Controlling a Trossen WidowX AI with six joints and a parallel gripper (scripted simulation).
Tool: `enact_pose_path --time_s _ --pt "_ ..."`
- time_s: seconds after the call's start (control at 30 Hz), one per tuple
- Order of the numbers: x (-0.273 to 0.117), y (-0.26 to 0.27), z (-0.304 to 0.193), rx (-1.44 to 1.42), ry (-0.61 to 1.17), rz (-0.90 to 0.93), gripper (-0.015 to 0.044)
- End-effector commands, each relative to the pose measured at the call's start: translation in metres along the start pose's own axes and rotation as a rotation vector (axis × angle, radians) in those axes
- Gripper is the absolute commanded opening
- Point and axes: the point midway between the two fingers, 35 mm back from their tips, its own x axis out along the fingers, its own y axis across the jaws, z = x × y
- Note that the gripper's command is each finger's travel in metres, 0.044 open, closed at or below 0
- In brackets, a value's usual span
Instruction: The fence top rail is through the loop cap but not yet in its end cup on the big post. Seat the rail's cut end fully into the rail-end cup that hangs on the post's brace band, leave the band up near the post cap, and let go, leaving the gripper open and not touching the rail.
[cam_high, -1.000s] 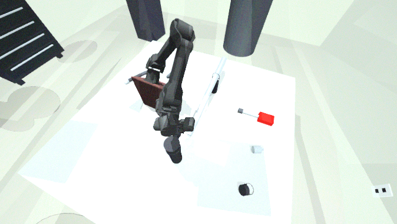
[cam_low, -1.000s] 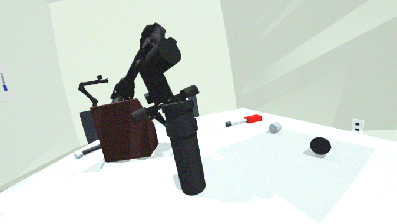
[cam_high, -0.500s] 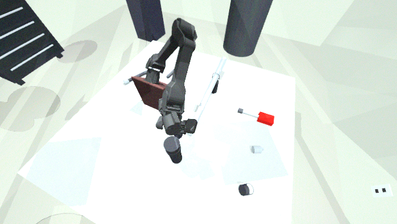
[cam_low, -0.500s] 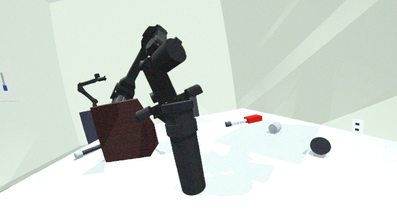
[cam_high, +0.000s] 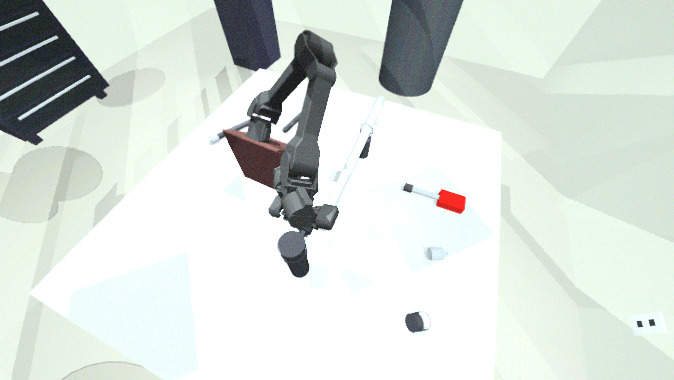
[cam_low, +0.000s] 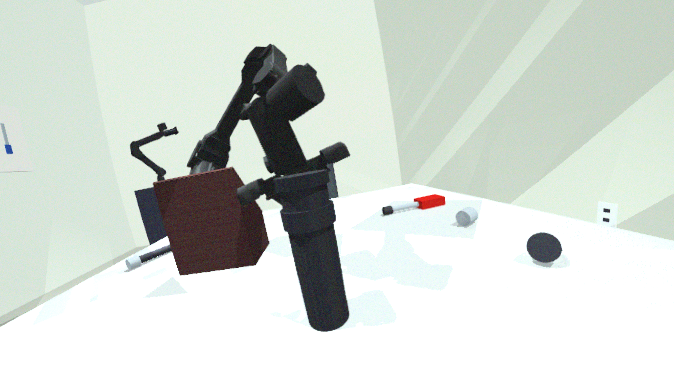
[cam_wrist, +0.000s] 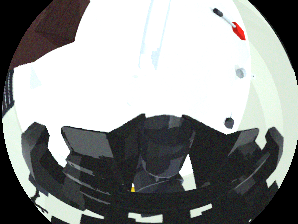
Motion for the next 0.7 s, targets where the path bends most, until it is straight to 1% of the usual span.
enact_pose_path --time_s 0.0,0.4,0.67 --pt "0.0012 -0.0027 0.0011 0.025 0.002 -0.004 0.0" --pt "0.0032 -0.0102 0.0008 0.105 0.023 -0.004 0.0" --pt "0.0027 -0.0083 0.0009 0.085 0.017 -0.004 0.0"
